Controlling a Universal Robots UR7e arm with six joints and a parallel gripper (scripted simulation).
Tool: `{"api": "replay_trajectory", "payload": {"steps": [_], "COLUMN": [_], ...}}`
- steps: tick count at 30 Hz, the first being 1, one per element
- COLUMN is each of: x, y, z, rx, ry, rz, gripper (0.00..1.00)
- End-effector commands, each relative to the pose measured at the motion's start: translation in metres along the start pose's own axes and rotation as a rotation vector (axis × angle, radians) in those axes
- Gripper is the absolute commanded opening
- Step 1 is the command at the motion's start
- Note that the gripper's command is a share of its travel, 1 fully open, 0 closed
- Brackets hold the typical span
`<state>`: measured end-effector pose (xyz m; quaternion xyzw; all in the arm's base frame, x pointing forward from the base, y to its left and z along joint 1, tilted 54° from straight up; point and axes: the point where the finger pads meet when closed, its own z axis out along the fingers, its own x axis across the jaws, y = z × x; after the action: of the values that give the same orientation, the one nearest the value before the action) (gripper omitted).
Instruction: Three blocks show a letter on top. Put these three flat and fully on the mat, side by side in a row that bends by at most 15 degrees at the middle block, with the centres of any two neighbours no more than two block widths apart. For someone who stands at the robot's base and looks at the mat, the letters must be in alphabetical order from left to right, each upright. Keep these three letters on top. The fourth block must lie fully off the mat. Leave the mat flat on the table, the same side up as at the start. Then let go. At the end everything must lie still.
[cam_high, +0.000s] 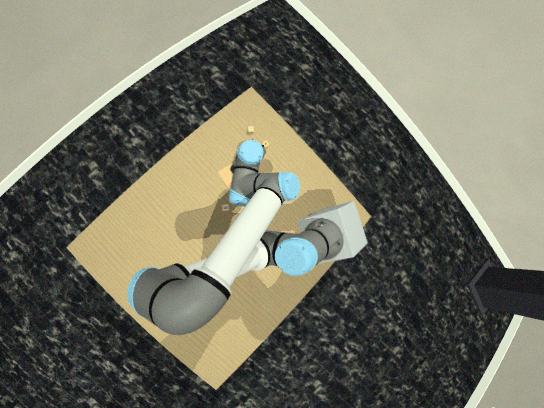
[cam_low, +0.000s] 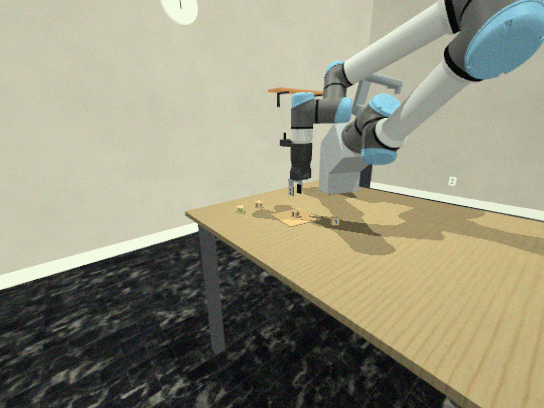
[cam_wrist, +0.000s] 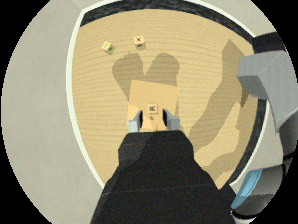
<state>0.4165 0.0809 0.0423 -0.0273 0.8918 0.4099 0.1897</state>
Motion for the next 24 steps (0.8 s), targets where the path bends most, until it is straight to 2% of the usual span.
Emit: {"api": "replay_trajectory", "payload": {"steps": [1,2,24], "x": [-0.0004,-0.0002,0.0000], "y": [-0.0004,-0.0003,-0.0001], "z": [-0.0034,-0.0033,-0.0028], "rx": [0.001,0.001,0.000], "ry": [-0.001,-0.001,0.000], "rz": [0.000,0.000,0.001], "gripper": [0.79,1.00,1.00]}}
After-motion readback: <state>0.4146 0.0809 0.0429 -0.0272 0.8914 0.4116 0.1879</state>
